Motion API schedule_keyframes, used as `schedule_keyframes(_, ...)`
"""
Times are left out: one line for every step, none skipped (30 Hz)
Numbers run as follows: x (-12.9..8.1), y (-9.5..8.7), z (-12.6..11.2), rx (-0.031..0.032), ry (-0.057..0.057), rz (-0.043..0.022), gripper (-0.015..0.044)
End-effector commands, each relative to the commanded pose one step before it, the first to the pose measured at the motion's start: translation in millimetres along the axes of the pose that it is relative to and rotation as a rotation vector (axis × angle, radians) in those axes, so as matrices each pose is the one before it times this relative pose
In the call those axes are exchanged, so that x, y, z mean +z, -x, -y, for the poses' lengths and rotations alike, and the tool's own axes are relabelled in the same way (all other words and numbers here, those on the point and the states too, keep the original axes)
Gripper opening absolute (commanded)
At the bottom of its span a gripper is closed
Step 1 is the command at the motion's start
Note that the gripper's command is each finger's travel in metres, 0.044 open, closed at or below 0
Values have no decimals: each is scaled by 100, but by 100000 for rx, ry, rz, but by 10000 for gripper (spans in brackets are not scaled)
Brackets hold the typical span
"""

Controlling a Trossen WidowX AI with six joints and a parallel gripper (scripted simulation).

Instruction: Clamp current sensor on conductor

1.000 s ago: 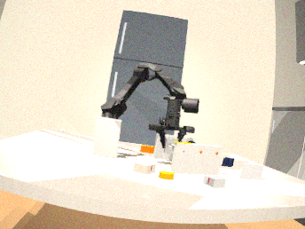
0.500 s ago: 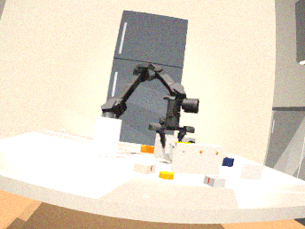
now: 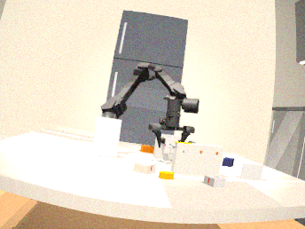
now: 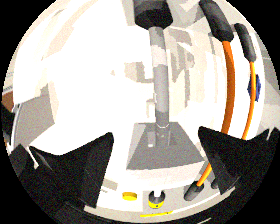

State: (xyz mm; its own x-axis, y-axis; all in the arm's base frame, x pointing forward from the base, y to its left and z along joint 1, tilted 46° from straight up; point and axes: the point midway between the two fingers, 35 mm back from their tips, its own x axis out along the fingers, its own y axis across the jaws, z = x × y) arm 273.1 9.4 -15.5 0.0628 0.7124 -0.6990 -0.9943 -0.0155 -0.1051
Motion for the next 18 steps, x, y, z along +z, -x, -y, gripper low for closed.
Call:
schedule_keyframes(7,-1,-13,106,181,-35,440)
schedule_keyframes(0,0,0,0,0,0,440)
schedule_keyframes(0,0,0,0,0,0,440)
schedule_keyframes(0,0,0,0,0,0,440)
schedule_keyframes(0,0,0,0,0,0,440)
schedule_keyframes(-29,204,52,88,10,-82,440)
schedule_keyframes(-80,619,143,270,32,-226,440)
schedule_keyframes(-111,1054,200,472,61,-310,440)
schedule_keyframes(-99,1387,183,638,96,-272,440)
schedule_keyframes(-47,1435,101,672,120,-131,440)
schedule_keyframes(10,1467,16,693,147,15,440)
schedule_keyframes(70,1480,-67,697,176,160,440)
schedule_keyframes(100,1169,-110,546,160,226,440)
schedule_keyframes(80,705,-90,326,107,178,440)
schedule_keyframes(30,236,-34,108,37,67,440)
schedule_keyframes(0,0,0,0,0,0,440)
schedule_keyframes(0,0,0,0,0,0,440)
schedule_keyframes(0,0,0,0,0,0,440)
